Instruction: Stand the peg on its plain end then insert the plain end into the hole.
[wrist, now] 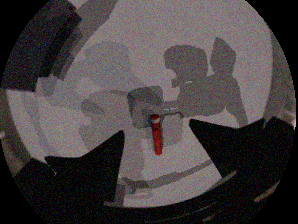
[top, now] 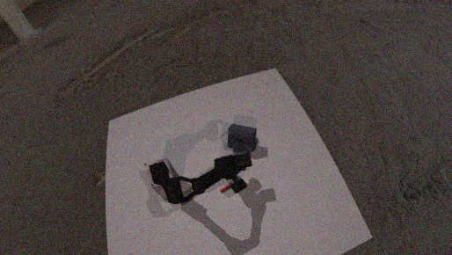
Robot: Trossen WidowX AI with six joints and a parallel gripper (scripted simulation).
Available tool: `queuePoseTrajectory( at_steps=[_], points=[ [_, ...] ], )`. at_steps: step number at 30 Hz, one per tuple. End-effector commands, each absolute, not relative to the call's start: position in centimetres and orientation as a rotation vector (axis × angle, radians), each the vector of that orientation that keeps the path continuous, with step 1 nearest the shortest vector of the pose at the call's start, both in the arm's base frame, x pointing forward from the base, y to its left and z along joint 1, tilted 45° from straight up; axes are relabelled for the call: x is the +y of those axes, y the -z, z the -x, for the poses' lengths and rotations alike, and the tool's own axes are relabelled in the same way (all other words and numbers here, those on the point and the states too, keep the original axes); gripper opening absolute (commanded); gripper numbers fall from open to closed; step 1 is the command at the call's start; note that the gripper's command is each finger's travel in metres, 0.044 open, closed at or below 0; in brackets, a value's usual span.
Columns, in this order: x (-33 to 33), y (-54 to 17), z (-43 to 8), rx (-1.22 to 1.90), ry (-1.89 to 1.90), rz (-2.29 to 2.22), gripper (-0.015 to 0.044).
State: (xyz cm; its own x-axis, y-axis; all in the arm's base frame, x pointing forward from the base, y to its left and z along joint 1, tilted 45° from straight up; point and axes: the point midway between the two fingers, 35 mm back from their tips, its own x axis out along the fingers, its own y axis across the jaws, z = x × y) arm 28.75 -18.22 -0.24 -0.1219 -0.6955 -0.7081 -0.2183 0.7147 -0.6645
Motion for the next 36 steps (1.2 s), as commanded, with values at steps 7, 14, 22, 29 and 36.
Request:
queuePoseTrajectory(
  at_steps=[7,14,22,29,36],
  points=[
    [-19.3,1.3,-28.3,1.690,0.480,0.745,0.0440],
    [-20.0,1.9,-28.1,1.689,0.481,0.747,0.0440],
    [-20.0,1.9,-28.1,1.689,0.481,0.747,0.0230],
    [-20.0,1.9,-28.1,1.689,0.481,0.747,0.0110],
    [-20.0,1.9,-28.1,1.689,0.481,0.747,0.0097]
  ],
)
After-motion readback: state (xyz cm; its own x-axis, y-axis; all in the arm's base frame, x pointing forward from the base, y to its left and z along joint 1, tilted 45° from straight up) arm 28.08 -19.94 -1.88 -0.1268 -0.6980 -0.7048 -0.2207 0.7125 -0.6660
